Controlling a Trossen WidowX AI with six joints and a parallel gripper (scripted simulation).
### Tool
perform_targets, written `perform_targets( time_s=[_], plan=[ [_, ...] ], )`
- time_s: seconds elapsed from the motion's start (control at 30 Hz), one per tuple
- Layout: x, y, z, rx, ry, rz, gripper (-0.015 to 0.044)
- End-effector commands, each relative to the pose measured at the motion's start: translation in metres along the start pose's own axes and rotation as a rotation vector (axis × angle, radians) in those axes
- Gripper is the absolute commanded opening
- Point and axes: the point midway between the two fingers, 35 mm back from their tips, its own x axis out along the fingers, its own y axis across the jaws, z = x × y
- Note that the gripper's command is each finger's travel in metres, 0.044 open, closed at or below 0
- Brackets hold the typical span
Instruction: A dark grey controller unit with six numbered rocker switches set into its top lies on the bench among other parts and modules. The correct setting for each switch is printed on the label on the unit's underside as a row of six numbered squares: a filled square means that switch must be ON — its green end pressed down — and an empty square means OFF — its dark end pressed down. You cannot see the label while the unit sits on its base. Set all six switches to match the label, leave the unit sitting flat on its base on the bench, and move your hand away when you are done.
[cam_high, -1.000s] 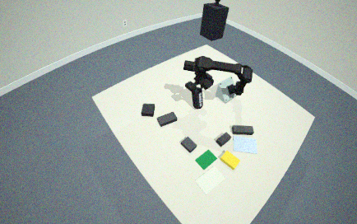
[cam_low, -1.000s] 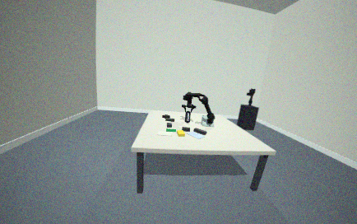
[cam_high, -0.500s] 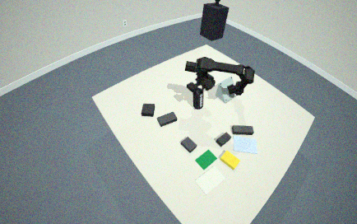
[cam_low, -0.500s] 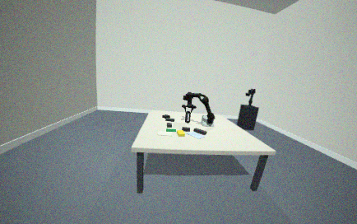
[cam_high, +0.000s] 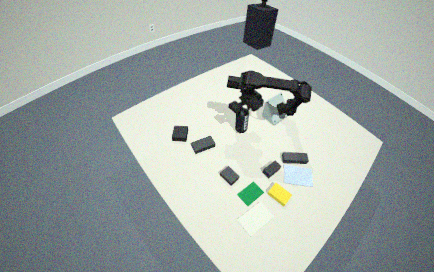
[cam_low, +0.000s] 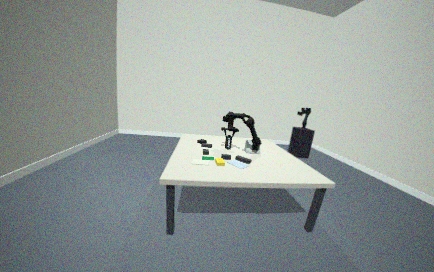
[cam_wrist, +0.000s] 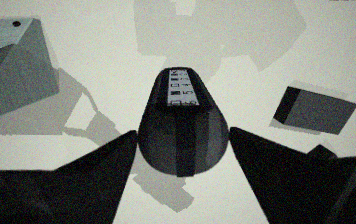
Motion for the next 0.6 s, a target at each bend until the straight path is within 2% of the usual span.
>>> perform_targets(
  time_s=[0.0, 0.57],
  plan=[
    [0.004, 0.0, 0.006, 0.005, -0.015, 0.003, 0.0338],
    [0.004, 0.0, 0.02, 0.005, -0.016, 0.003, 0.0338]
  ],
)
